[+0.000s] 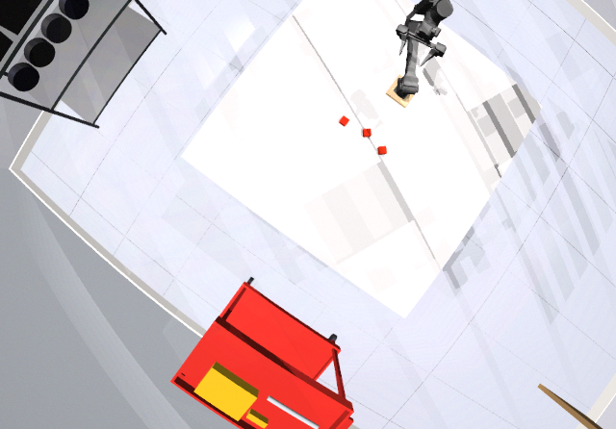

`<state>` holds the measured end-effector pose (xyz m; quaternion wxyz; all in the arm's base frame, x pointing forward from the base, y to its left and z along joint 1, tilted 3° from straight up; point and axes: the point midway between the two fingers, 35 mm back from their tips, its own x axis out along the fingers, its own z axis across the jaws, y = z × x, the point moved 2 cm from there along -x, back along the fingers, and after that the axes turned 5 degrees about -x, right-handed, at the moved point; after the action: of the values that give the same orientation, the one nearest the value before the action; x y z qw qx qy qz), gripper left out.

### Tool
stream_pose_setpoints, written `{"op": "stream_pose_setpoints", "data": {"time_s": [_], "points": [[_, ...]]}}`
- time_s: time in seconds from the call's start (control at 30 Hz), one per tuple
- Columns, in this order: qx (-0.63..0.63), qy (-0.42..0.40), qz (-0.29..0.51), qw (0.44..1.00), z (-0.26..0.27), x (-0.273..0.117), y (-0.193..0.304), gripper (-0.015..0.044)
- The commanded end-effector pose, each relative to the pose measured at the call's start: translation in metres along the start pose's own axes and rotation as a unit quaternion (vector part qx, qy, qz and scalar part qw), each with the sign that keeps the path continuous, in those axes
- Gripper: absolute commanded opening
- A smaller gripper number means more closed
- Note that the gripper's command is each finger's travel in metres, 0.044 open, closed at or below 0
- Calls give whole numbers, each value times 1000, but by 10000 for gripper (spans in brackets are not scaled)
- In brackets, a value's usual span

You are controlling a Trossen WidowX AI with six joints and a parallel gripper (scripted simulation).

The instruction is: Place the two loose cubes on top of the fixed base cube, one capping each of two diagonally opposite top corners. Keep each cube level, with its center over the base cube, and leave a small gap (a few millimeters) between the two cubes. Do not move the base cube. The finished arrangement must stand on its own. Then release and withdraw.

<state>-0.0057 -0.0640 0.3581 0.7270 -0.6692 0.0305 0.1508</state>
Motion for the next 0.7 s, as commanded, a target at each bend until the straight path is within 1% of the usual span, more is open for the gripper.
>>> {"op": "stream_pose_setpoints", "data": {"time_s": [0.0,0.13,0.37,0.67], "points": [[-4,1,2,1000,1,1,-1,374],[-82,23,38,996,14,18,-10,269],[-232,48,126,963,34,62,-24,265],[-391,34,248,886,39,127,-29,265]]}}
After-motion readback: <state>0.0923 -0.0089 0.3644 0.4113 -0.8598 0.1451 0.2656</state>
